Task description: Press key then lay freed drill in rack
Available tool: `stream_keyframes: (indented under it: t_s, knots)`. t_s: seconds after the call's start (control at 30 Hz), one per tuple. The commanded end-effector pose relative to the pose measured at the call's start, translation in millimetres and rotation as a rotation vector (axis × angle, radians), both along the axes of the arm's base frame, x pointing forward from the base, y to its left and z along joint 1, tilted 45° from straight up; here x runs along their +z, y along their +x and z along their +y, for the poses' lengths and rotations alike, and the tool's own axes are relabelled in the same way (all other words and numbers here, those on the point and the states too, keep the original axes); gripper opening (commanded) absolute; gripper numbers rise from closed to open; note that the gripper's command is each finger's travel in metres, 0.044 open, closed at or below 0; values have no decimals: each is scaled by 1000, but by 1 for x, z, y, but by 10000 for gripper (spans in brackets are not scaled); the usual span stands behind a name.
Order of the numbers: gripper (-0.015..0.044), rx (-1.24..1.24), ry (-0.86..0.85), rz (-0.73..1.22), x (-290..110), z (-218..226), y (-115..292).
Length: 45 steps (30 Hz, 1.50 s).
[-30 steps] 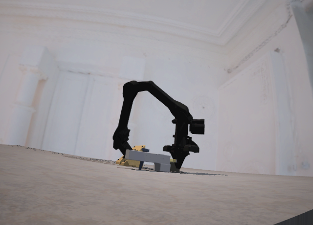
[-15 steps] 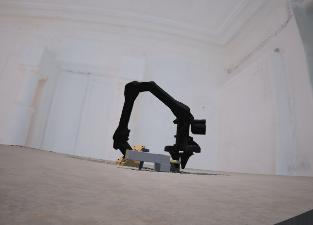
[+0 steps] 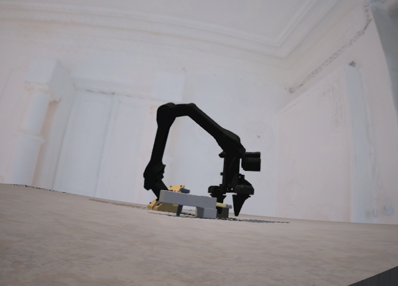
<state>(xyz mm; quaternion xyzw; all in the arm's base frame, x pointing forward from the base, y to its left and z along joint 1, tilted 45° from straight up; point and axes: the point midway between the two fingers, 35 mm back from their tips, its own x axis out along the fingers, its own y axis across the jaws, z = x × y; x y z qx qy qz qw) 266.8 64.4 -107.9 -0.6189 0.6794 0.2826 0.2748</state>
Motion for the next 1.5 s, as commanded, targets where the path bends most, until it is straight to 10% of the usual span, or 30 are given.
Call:
stream_keyframes:
  t_s: [0.0, 0.9, 1.47]
  knots:
    - [440, 6, -4, 1, 2, -3, 0]
    - [440, 6, -5, 1, 7, -12, -1]
    - [33, 0, 2, -4, 5, -9, 0]
